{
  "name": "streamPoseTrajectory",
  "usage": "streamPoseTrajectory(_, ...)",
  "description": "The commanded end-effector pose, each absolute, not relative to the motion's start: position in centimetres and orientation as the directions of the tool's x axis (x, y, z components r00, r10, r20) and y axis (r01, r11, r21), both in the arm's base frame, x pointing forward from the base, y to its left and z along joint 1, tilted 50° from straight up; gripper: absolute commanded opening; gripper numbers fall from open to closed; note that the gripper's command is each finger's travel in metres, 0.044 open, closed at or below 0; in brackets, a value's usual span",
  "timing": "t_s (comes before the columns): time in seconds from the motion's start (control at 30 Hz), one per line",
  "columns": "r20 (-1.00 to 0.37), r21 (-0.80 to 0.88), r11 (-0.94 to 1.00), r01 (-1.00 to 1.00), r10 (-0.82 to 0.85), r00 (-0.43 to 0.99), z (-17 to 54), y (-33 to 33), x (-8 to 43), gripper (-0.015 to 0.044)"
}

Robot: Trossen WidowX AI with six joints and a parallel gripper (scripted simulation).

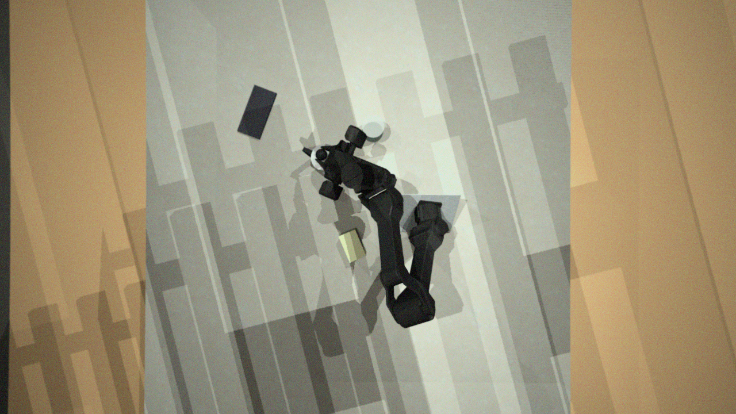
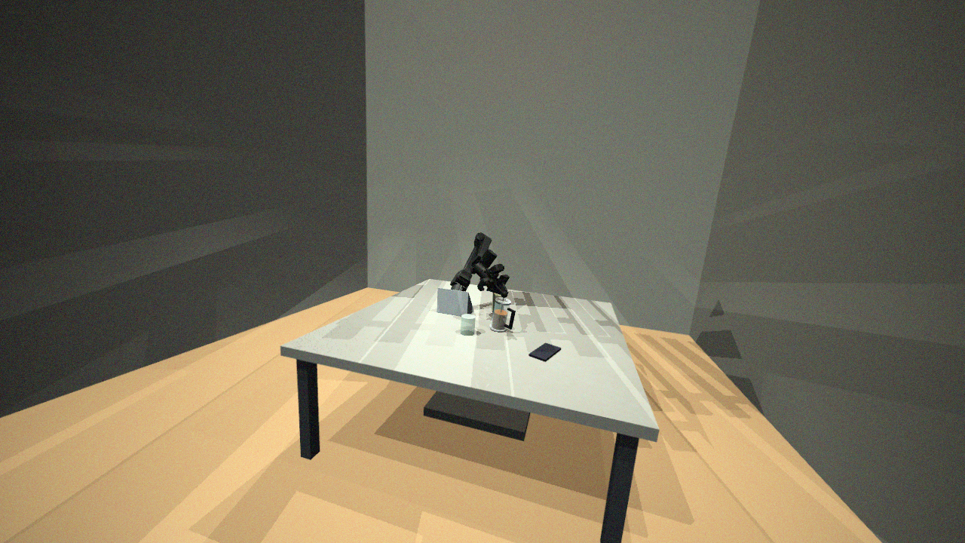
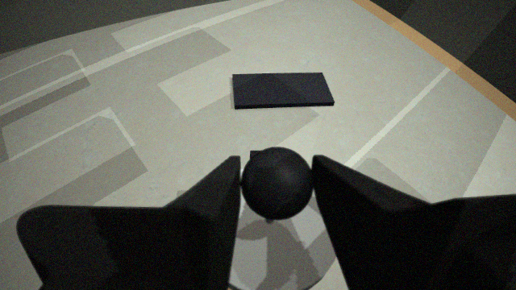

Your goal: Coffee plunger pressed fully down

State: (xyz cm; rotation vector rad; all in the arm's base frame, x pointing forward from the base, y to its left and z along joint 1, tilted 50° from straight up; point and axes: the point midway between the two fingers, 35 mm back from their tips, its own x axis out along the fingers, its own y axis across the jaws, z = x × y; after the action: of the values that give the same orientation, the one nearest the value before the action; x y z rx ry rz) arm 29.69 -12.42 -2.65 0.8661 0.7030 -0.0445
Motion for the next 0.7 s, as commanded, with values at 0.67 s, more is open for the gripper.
streamPoseTrajectory(0.67,-0.583,0.686,0.658,0.311,0.241,0.776,-2.79,-12.42,29.66,0.0122)
